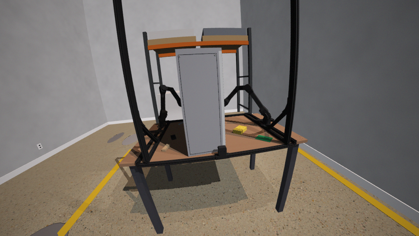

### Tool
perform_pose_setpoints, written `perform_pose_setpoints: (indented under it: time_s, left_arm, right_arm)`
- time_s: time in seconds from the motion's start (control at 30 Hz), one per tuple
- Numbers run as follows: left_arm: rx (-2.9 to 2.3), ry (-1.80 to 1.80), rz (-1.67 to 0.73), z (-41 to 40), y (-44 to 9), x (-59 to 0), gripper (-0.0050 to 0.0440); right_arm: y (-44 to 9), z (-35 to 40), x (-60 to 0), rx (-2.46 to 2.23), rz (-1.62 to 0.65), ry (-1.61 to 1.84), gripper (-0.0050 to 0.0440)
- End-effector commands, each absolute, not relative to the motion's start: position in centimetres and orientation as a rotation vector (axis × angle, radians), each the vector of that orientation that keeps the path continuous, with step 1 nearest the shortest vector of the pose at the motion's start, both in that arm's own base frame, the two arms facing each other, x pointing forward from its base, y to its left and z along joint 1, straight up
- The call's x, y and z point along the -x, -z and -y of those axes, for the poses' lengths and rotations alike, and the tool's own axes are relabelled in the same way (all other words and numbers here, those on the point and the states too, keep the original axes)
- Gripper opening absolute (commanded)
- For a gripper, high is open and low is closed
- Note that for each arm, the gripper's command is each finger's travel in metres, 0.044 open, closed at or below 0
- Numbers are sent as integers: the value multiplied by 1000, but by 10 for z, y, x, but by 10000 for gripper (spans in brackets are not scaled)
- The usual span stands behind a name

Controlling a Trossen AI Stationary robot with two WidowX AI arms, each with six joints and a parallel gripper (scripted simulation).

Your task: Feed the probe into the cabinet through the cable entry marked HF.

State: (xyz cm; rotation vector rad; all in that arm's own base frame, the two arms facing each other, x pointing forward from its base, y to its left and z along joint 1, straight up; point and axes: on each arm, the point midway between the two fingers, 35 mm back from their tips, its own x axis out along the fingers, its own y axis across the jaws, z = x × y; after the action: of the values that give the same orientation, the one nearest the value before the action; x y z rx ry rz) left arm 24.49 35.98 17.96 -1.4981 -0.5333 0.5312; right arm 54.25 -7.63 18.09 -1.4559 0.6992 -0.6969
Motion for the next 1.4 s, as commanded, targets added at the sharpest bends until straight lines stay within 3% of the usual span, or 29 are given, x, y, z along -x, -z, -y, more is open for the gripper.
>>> perform_pose_setpoints:
  time_s: [0.0, 0.17, 0.23, 0.53, 0.6, 0.83, 1.37]
  left_arm:
    - [1503, -536, 536, -361, -179, -245, 57]
    - [1503, -536, 536, -361, -179, -245, 31]
    - [1503, -536, 536, -361, -179, -245, 0]
    - [1503, -536, 536, -361, -179, -245, 0]
    - [1503, -536, 536, -361, -179, -245, 0]
    - [1503, -536, 536, -361, -179, -245, 0]
    - [1503, -536, 536, -361, -179, -245, 0]
  right_arm:
    - [-181, 77, -542, 1455, -701, 701, 0]
    - [-181, 77, -542, 1455, -701, 701, 0]
    - [-181, 77, -542, 1455, -701, 701, 48]
    - [-181, 77, -542, 1455, -701, 701, 264]
    - [-181, 77, -542, 1455, -701, 701, 264]
    - [-181, 77, -542, 1455, -701, 701, 432]
    - [-181, 57, -529, 1455, -701, 700, 440]
